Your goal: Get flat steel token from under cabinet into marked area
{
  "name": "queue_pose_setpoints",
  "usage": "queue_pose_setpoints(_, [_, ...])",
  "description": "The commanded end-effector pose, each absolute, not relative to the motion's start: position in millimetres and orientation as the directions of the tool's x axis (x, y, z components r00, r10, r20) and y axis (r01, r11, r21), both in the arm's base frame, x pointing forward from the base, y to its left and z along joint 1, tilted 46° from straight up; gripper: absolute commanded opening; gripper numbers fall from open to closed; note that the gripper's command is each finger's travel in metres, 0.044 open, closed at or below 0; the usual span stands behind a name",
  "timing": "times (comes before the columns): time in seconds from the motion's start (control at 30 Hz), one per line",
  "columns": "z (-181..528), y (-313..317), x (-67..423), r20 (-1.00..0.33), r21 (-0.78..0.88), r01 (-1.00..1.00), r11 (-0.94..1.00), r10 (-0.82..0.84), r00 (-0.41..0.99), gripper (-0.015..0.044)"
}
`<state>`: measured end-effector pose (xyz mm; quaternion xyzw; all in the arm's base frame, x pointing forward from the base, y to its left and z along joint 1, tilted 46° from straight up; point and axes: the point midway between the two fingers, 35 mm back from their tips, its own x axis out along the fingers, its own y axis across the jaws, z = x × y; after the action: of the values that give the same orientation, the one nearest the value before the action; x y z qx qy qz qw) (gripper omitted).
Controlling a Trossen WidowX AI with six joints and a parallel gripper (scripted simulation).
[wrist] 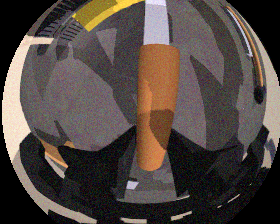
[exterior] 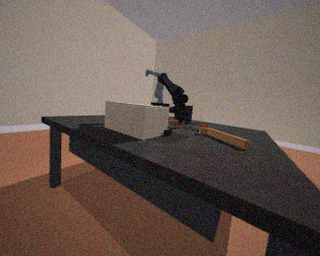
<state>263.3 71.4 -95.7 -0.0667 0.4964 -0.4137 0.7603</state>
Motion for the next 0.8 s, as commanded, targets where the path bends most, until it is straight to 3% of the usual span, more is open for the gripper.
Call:
queue_pose_setpoints(0.0, [-88.1, 70.4, 265.8, -0.695, -0.504, 0.562, 0.656, -0.694, 0.187, 0.0])
queue_pose_setpoints(0.77, [-70.9, 52.9, 266.0, -0.694, -0.505, 0.562, 0.655, -0.695, 0.187, 0.0])
